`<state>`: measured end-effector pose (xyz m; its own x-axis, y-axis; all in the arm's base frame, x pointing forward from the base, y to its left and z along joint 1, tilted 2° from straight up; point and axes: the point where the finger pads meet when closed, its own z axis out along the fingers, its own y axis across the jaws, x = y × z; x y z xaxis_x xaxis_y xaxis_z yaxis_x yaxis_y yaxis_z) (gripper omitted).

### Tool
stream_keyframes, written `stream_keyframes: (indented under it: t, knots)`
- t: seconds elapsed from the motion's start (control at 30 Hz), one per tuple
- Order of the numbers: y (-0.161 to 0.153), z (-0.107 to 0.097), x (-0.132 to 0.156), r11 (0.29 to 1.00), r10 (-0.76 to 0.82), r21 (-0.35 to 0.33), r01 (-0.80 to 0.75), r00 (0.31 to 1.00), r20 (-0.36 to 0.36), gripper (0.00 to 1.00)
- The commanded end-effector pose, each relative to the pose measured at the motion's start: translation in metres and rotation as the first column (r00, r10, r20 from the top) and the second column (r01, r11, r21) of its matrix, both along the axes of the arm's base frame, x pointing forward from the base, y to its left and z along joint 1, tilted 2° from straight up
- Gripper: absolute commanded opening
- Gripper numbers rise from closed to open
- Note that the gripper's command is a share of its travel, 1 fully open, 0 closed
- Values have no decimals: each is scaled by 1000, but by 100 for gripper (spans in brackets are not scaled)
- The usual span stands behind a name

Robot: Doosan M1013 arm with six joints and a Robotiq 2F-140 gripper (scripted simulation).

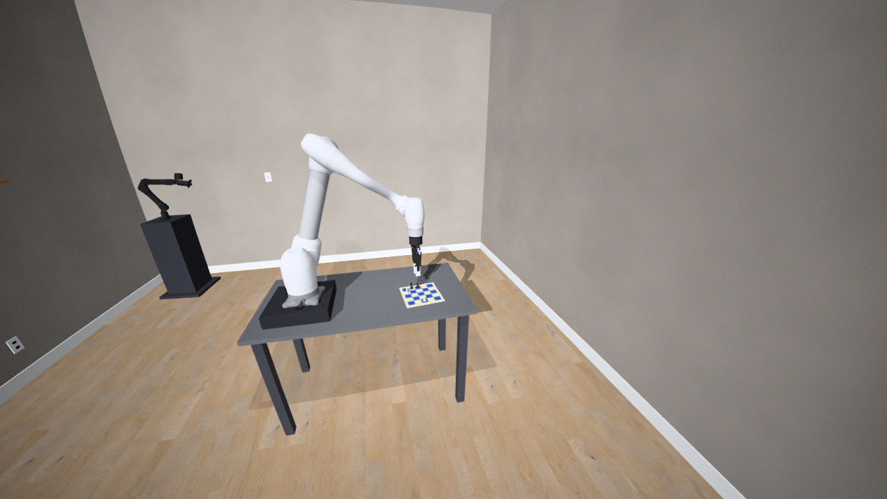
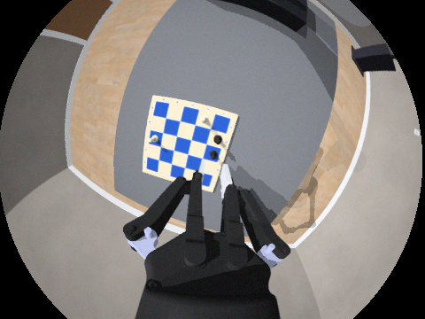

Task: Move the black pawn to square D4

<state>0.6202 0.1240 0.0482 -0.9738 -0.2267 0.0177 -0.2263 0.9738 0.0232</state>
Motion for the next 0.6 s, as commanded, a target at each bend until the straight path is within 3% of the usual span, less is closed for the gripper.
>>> stream_keyframes:
  t: [0.0,0.57]
  knots:
    - [0,-2,0,1000,0,0,0,1000,0,20]
    - [0,-22,0,1000,0,0,0,1000,0,20]
